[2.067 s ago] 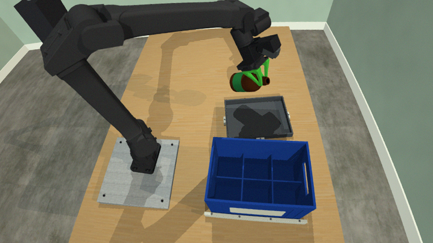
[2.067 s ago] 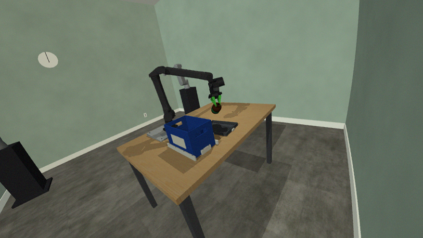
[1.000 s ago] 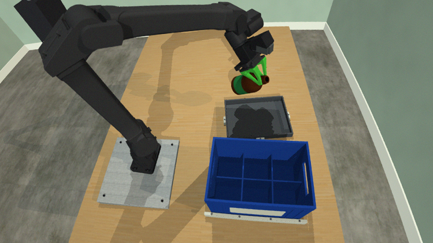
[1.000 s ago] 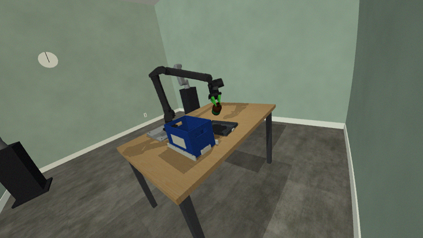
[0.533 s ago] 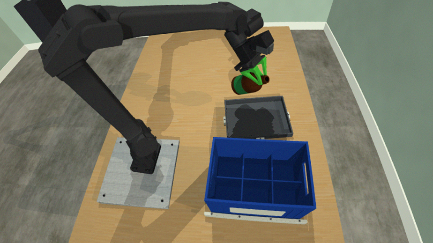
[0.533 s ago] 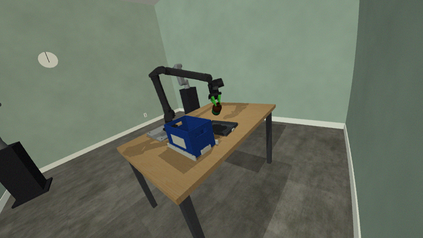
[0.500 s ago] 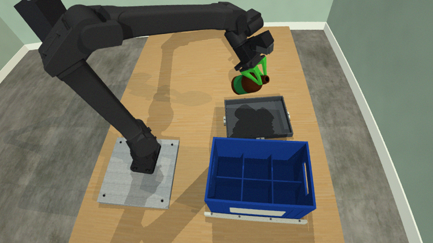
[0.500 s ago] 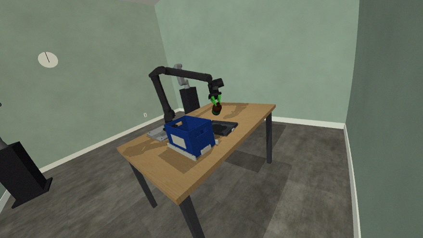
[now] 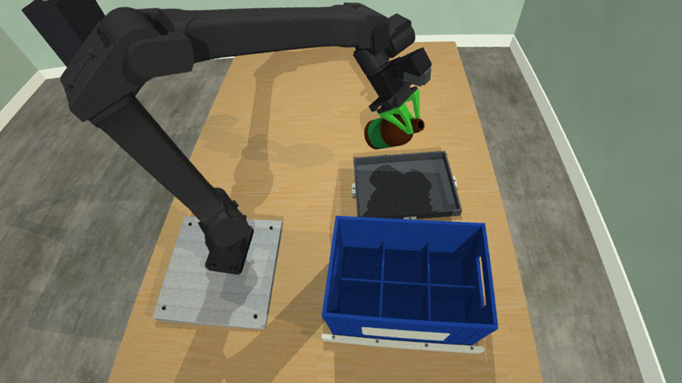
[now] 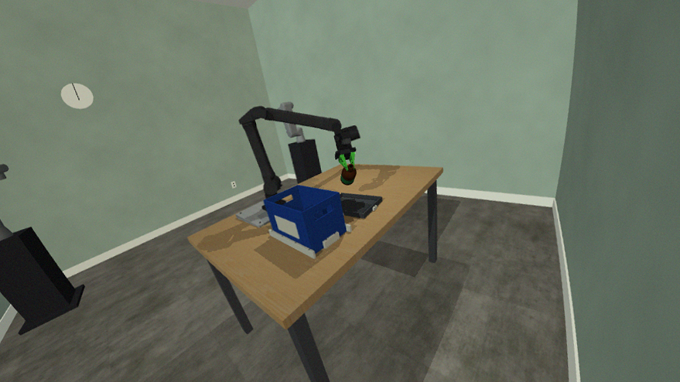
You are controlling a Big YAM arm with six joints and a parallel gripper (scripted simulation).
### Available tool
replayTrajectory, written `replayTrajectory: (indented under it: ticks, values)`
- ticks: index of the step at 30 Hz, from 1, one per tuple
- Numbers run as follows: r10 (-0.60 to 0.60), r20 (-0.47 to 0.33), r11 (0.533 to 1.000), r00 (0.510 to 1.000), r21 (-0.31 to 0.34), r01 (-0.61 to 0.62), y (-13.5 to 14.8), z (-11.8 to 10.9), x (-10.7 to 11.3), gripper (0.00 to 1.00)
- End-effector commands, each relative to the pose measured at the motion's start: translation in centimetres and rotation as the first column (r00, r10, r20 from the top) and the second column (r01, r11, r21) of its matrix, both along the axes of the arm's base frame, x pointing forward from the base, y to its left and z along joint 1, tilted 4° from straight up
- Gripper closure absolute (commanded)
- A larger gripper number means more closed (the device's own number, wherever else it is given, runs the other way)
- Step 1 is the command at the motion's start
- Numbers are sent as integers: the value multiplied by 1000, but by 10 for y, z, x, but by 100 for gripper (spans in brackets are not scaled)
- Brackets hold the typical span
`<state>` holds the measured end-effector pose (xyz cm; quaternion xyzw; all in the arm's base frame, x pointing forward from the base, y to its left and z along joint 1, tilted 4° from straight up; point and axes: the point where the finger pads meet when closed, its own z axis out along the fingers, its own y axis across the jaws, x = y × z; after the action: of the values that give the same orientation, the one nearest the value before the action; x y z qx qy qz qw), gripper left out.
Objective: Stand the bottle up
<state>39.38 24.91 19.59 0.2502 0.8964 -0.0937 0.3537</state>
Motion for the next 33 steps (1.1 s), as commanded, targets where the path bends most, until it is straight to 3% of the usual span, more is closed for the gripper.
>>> replayTrajectory:
  ticks: [1,17,18,22,33]
  values:
    - [0,54,999,999,48,-2,6,24,1,100]
    - [3,54,999,999,38,-5,5,18,-2,100]
    - [3,80,998,997,62,-8,13,36,5,100]
    - [2,69,1000,998,29,-4,5,18,-3,100]
    - [1,125,1000,992,-4,-1,5,18,-3,100]
